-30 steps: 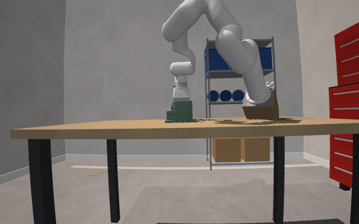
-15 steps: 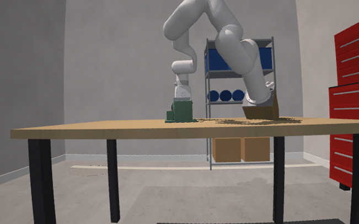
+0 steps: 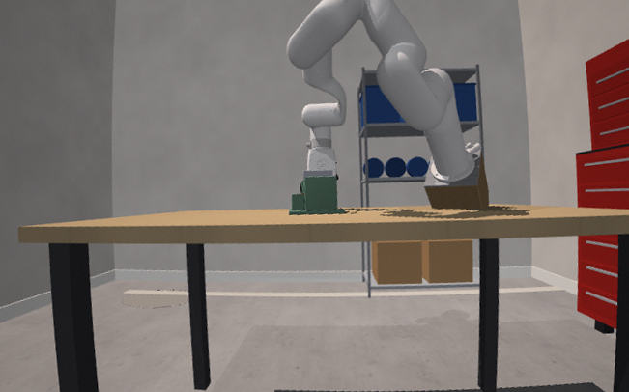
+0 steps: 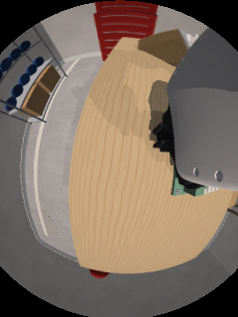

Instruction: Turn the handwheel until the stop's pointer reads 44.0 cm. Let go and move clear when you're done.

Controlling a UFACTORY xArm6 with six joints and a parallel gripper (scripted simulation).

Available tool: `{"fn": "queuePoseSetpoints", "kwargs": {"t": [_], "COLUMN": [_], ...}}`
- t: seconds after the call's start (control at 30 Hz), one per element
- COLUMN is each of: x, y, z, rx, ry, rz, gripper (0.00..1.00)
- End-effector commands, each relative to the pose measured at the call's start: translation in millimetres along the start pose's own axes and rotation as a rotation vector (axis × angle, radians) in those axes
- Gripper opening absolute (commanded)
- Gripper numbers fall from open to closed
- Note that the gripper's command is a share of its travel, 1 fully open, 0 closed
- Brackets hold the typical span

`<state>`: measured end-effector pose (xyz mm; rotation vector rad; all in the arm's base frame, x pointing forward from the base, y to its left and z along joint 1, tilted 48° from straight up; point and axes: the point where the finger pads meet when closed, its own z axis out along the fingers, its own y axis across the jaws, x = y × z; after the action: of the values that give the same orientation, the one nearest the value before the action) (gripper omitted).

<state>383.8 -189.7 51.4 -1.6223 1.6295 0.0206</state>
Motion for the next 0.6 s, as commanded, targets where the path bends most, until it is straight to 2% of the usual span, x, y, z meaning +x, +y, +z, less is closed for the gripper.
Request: {"fn": "queuePoseSetpoints", "kwargs": {"t": [0.0, 0.57], "x": [0.7, 0.6], "y": [0.6, 1.7], "z": [-2.6, -6.7], "rx": [0.001, 0.001], "ry": [0.002, 0.002], "rz": [0.000, 0.000], "gripper": [0.06, 0.06]}}
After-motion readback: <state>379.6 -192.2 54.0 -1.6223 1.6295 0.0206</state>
